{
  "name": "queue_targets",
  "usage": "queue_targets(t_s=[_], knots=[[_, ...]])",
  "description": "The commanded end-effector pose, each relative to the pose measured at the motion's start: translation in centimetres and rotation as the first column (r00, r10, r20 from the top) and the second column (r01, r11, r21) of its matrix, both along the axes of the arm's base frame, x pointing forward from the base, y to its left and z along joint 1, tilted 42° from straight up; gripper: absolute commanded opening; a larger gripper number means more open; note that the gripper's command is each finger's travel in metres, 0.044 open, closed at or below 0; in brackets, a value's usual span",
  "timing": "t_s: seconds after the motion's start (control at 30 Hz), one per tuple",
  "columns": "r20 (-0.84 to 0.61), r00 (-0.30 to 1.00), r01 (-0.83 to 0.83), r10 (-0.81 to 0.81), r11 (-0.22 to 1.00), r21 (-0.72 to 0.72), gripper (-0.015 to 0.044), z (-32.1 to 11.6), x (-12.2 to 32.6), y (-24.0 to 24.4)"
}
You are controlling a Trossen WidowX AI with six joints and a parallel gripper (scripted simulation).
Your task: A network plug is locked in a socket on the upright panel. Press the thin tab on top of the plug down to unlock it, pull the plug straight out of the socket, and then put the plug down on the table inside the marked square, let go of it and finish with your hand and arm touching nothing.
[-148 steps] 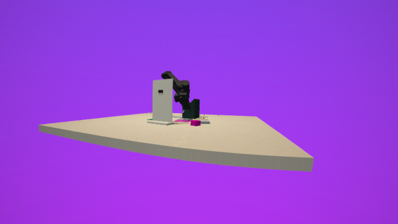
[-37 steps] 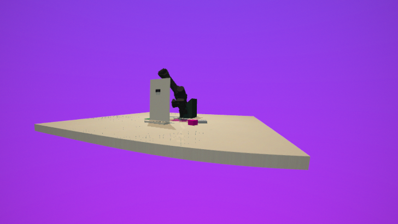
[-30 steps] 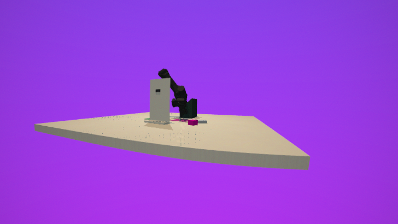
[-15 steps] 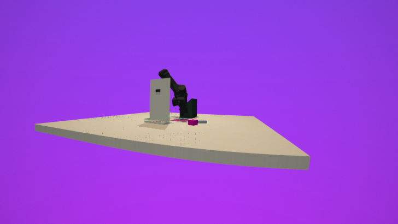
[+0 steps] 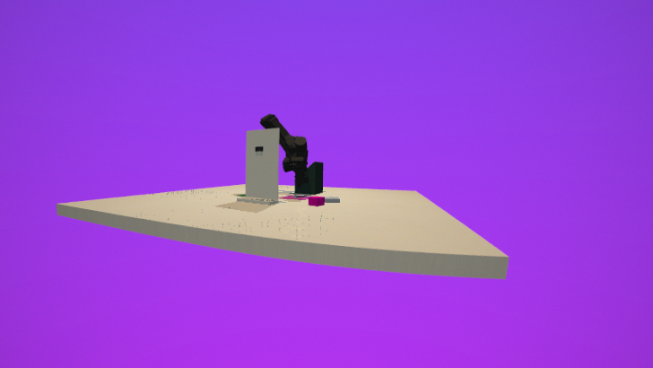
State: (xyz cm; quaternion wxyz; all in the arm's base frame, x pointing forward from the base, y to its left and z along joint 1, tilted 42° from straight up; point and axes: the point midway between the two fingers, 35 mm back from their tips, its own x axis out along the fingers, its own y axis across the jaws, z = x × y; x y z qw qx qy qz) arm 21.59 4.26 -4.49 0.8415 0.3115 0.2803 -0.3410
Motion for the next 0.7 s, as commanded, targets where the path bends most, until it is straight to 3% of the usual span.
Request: queue_targets(t_s=[0.0, 0.67], knots=[[0.007, 1.000, 0.005, -0.005, 1.000, 0.003, 0.0156, 0.3, 0.1, 0.3], [0.004, 1.000, 0.005, -0.005, 1.000, 0.004, 0.0156, 1.7, -0.1, 1.7]])
